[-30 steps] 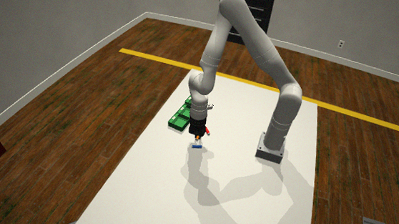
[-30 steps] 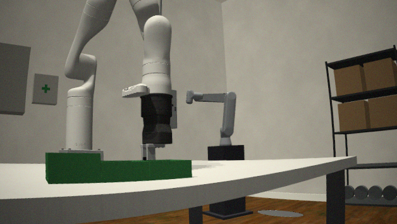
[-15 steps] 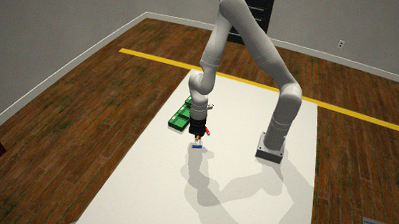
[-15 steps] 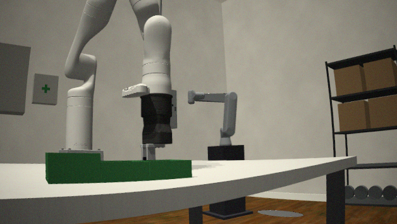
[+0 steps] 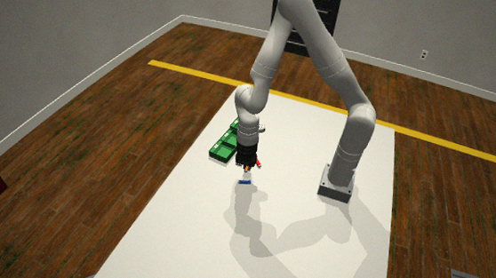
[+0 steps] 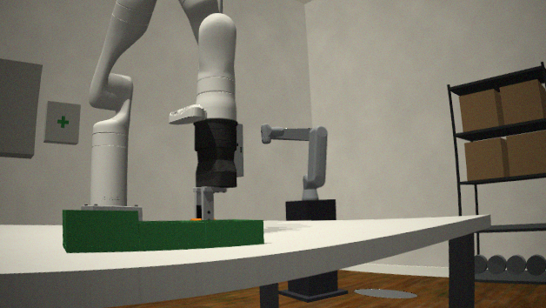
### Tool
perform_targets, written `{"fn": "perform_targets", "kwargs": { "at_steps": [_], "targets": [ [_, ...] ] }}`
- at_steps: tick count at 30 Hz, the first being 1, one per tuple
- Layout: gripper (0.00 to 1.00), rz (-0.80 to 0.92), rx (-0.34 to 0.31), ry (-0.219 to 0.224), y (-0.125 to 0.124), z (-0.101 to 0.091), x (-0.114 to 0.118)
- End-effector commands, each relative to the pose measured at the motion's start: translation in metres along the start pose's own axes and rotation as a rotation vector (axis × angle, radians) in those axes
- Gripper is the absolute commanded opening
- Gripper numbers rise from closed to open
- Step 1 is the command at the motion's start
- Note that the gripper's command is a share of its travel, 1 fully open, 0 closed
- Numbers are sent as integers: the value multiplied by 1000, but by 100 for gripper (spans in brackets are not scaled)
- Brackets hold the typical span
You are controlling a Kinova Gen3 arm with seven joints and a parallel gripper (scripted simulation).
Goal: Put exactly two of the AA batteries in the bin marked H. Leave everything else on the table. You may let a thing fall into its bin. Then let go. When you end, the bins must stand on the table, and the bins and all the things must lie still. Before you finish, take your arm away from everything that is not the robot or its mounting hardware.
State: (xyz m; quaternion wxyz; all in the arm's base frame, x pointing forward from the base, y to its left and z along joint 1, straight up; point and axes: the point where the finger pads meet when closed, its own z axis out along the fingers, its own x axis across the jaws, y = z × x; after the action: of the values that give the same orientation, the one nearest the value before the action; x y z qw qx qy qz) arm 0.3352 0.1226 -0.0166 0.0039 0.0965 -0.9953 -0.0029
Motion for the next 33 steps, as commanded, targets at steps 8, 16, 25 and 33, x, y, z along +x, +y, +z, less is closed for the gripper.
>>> {"fn": "perform_targets", "kwargs": {
  "at_steps": [8,16,25,33],
  "targets": [
    [31,9,0,-13,-3,-32,-5],
    [31,9,0,-13,-3,-42,-5],
    [31,9,0,-13,-3,-42,-5],
    [31,9,0,-13,-3,-49,-4]
  ]
}}
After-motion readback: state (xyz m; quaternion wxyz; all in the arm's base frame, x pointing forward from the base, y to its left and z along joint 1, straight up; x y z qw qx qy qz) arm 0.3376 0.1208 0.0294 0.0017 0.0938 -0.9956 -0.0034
